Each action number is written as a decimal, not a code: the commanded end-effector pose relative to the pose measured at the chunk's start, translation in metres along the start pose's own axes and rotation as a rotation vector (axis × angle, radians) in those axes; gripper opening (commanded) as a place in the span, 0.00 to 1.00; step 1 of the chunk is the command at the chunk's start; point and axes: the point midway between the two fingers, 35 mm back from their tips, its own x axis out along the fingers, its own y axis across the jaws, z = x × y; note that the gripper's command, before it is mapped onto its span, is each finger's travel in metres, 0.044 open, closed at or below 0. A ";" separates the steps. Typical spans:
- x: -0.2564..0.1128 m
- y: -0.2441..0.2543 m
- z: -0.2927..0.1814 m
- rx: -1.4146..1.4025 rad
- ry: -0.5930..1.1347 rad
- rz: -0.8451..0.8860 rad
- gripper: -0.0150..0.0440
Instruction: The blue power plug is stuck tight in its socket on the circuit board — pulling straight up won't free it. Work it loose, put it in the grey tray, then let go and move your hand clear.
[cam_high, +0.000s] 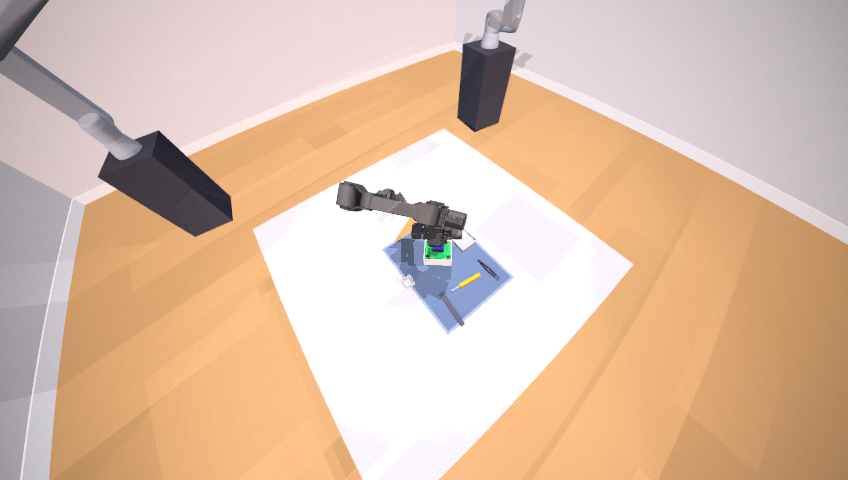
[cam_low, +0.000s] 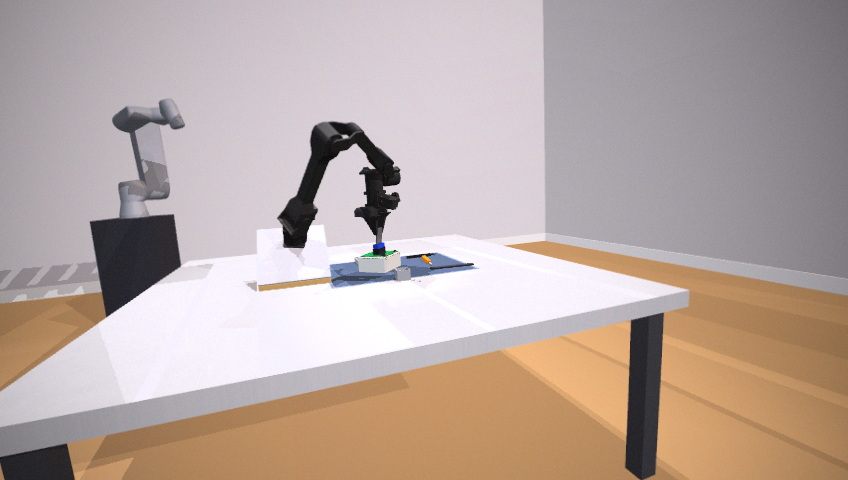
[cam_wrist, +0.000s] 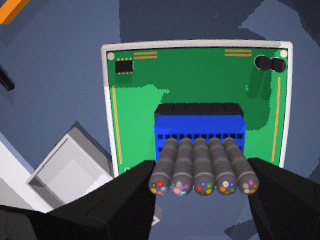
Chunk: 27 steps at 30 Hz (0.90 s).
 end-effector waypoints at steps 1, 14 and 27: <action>-0.017 -0.006 -0.001 -0.017 -0.007 0.060 0.25; -0.017 0.017 -0.002 -0.014 -0.009 -0.208 0.25; -0.027 0.006 -0.002 -0.016 -0.008 -0.070 0.25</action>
